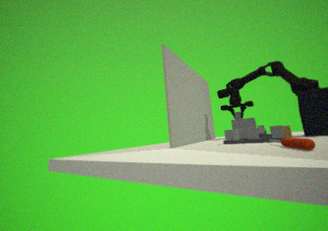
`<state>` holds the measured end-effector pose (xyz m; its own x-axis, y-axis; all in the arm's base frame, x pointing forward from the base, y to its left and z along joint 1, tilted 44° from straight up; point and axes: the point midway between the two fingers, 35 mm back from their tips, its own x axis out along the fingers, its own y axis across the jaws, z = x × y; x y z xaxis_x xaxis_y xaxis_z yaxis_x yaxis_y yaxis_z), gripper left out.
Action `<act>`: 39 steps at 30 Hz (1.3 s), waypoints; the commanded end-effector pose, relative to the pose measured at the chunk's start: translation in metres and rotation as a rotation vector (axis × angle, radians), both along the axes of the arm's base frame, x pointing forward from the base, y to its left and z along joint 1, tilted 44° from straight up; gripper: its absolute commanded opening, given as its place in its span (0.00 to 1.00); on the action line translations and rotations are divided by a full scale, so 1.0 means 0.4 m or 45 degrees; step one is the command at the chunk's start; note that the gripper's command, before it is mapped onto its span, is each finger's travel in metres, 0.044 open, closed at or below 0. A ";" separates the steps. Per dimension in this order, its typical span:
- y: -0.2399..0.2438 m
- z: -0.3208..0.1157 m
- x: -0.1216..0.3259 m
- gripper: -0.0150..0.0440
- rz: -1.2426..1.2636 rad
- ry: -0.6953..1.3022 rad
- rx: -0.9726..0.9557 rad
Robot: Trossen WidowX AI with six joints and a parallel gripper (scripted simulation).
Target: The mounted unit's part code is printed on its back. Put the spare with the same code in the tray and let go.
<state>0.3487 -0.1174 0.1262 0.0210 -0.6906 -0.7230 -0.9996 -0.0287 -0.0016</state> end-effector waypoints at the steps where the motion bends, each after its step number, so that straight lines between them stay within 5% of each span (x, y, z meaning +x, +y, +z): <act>1: -0.005 -0.012 -0.001 0.25 0.007 0.009 0.003; 39: -0.075 -0.082 -0.001 0.25 0.008 0.008 0.000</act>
